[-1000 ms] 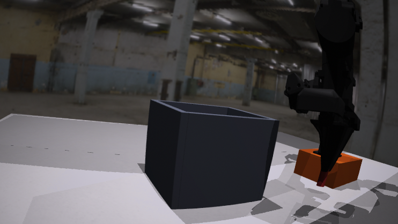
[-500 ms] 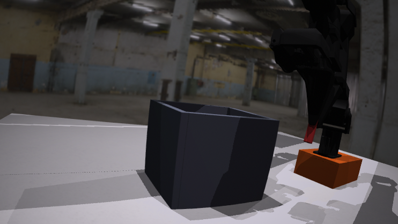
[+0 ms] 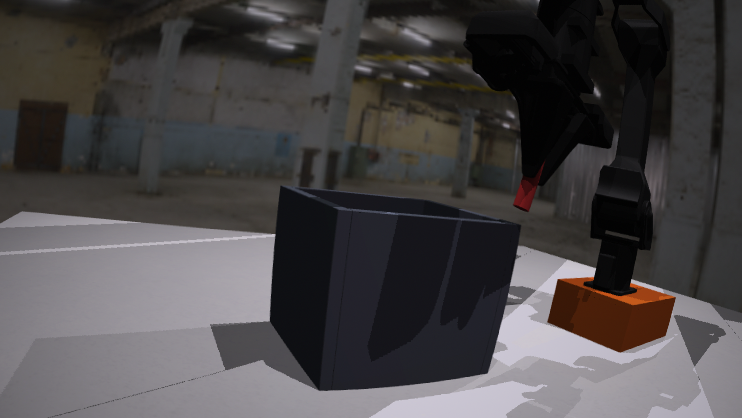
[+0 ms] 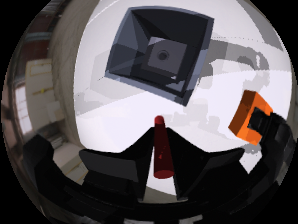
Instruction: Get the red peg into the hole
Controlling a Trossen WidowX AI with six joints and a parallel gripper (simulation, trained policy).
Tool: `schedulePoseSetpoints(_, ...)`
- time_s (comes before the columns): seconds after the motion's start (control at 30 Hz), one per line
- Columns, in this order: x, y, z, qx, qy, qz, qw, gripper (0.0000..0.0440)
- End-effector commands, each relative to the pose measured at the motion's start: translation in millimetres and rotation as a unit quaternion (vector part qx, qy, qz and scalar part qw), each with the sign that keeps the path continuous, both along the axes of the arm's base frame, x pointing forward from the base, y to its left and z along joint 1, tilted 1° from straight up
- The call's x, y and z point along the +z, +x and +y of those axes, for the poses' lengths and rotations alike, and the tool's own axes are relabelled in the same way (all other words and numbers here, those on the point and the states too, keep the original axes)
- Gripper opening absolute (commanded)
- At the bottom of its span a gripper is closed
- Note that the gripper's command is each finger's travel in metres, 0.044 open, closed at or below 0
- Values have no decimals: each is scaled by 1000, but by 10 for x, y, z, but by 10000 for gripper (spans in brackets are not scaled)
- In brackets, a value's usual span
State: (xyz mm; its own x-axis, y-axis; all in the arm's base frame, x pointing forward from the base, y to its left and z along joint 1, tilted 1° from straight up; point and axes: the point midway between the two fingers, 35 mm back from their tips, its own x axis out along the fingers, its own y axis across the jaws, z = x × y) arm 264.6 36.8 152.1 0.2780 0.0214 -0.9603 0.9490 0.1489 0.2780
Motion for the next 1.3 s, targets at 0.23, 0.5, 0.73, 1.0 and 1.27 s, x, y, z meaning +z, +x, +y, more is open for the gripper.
schedulePoseSetpoints(0.23,20,36,-345,-12,-25,16,1000,0)
schedulePoseSetpoints(0.5,-12,71,-534,-16,-31,29,999,0)
schedulePoseSetpoints(0.73,-60,111,-676,-17,-33,40,999,0)
schedulePoseSetpoints(1.0,-158,170,-825,-16,-33,50,998,0)
schedulePoseSetpoints(1.27,-329,225,-953,-14,-31,61,998,0)
